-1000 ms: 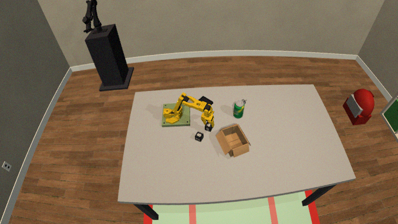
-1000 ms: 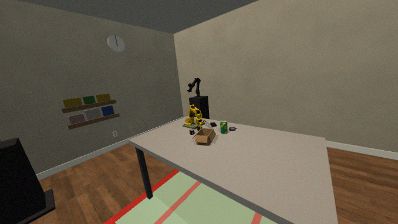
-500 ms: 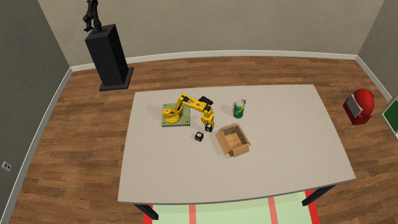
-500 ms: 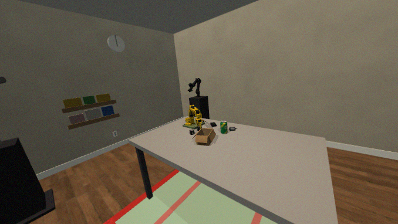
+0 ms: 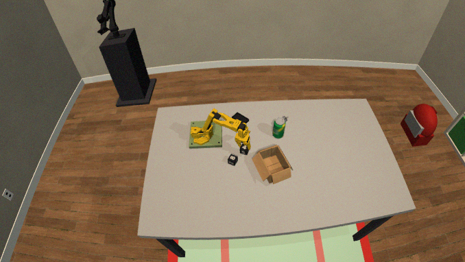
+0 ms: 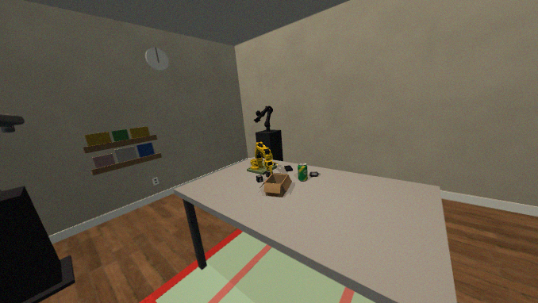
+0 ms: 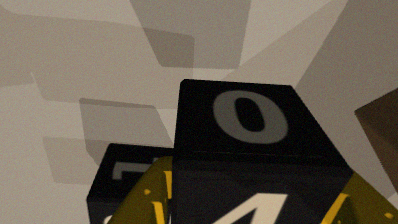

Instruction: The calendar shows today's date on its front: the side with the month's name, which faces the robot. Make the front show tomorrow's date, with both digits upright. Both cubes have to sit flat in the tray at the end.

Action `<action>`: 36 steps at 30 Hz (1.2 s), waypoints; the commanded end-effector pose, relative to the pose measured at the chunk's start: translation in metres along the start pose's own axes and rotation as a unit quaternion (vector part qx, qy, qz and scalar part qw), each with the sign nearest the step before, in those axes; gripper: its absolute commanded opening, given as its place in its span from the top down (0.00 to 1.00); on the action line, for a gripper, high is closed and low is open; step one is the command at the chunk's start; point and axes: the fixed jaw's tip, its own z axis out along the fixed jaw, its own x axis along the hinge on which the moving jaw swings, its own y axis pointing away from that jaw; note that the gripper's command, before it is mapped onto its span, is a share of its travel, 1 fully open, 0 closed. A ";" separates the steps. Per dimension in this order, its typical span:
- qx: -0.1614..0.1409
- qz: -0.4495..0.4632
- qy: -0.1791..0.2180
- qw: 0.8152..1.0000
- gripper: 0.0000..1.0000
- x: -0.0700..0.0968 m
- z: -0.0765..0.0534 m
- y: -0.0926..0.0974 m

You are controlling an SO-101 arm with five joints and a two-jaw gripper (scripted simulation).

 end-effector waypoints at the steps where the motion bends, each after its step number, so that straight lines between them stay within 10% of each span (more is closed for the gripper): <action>1: -0.001 0.000 -0.001 1.000 1.00 0.002 0.002 0.000; 36: -0.001 0.000 -0.001 1.000 1.00 0.002 0.014 0.001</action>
